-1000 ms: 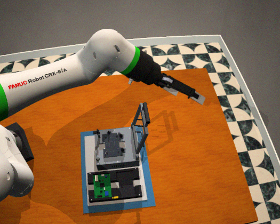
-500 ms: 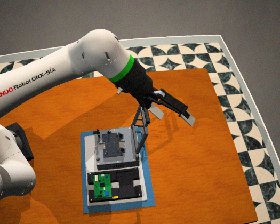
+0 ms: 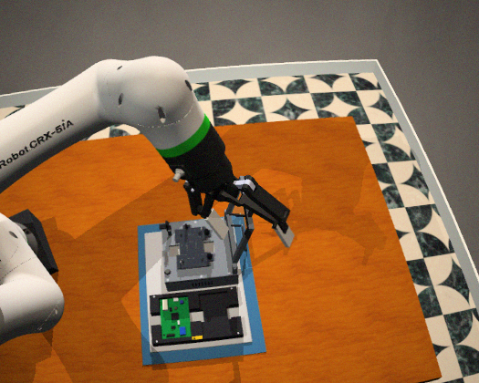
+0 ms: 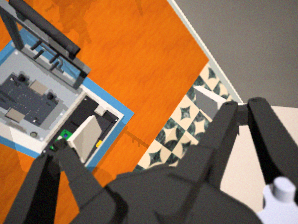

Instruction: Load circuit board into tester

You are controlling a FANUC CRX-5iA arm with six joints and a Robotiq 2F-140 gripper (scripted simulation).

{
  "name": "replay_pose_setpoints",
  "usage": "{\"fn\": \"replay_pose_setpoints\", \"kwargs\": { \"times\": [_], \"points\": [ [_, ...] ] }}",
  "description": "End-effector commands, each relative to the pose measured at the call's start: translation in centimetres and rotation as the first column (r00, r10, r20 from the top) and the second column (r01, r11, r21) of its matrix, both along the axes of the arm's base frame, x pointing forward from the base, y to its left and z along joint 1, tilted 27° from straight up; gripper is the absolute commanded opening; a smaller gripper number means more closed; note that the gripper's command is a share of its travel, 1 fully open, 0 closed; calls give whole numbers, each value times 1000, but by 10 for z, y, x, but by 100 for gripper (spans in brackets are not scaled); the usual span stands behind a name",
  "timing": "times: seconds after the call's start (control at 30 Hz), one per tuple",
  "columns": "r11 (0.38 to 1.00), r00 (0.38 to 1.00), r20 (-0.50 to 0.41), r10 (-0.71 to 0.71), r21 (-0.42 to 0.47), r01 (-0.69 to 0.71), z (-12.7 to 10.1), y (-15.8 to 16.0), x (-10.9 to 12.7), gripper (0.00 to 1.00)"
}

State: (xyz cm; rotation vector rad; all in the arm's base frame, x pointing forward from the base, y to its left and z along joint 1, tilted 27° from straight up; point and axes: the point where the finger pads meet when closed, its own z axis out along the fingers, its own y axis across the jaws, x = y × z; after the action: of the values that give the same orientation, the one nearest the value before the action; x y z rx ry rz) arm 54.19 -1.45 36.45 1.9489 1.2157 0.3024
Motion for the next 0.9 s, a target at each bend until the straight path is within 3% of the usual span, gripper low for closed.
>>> {"fn": "replay_pose_setpoints", "kwargs": {
  "times": [0.0,0.43,0.5,0.63,0.87],
  "points": [
    [1000,993,-120,16,-20,-19,-6,-12,-33,100],
    [982,865,-473,166,-1,-189,-35,-27,-136,100],
    [982,865,-473,166,-1,-189,-35,-27,-136,100],
    [960,770,-588,247,43,-275,-44,-27,-176,100],
    [955,751,-606,262,54,-291,-46,-27,-183,100]
  ]
}}
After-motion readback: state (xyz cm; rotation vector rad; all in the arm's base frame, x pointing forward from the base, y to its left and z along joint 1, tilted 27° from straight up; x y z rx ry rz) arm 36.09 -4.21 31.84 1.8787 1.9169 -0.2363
